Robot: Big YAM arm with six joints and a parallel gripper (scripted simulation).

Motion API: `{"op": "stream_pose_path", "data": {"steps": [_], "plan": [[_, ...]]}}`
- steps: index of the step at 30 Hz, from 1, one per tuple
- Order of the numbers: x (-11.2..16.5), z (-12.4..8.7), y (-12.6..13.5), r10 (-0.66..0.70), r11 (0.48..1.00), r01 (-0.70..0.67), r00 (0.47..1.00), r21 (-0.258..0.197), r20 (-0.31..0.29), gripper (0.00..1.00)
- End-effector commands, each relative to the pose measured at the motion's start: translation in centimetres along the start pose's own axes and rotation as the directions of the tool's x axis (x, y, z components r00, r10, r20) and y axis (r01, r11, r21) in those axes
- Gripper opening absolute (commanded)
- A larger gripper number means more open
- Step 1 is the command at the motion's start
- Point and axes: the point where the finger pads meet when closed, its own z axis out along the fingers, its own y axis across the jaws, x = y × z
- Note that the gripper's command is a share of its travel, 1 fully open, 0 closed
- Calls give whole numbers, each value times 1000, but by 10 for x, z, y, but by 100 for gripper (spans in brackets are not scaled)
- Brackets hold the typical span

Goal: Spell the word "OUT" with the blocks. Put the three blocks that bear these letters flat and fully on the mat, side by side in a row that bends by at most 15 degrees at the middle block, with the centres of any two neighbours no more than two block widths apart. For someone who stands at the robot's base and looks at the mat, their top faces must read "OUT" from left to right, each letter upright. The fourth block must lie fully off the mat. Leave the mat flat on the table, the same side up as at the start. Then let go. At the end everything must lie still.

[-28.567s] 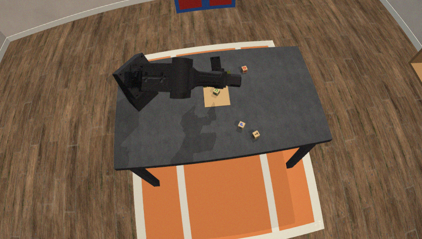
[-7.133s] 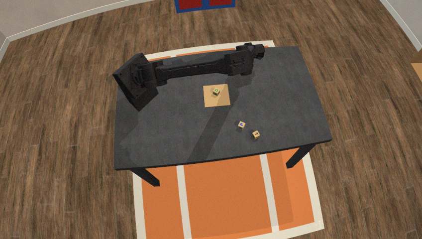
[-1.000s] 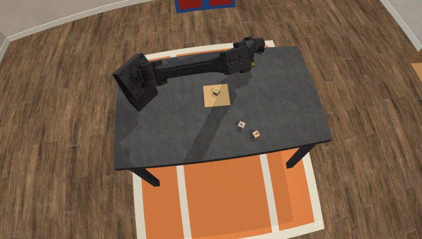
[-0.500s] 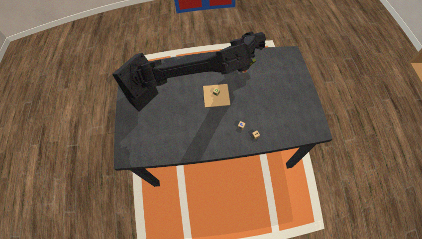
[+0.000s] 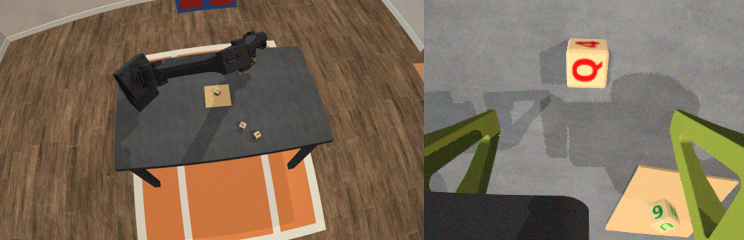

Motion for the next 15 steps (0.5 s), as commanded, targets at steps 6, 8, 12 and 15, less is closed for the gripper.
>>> {"op": "stream_pose_path", "data": {"steps": [6, 8, 12, 15], "plan": [[-5, -11, -1, 13, 1000, -13, 1000, -4, 12, 100], [-5, -11, -1, 12, 1000, -12, 1000, -4, 12, 100], [-6, -11, -1, -51, 999, 51, 999, -3, 12, 100], [-7, -10, -1, -155, 988, 155, 988, -2, 13, 100]]}}
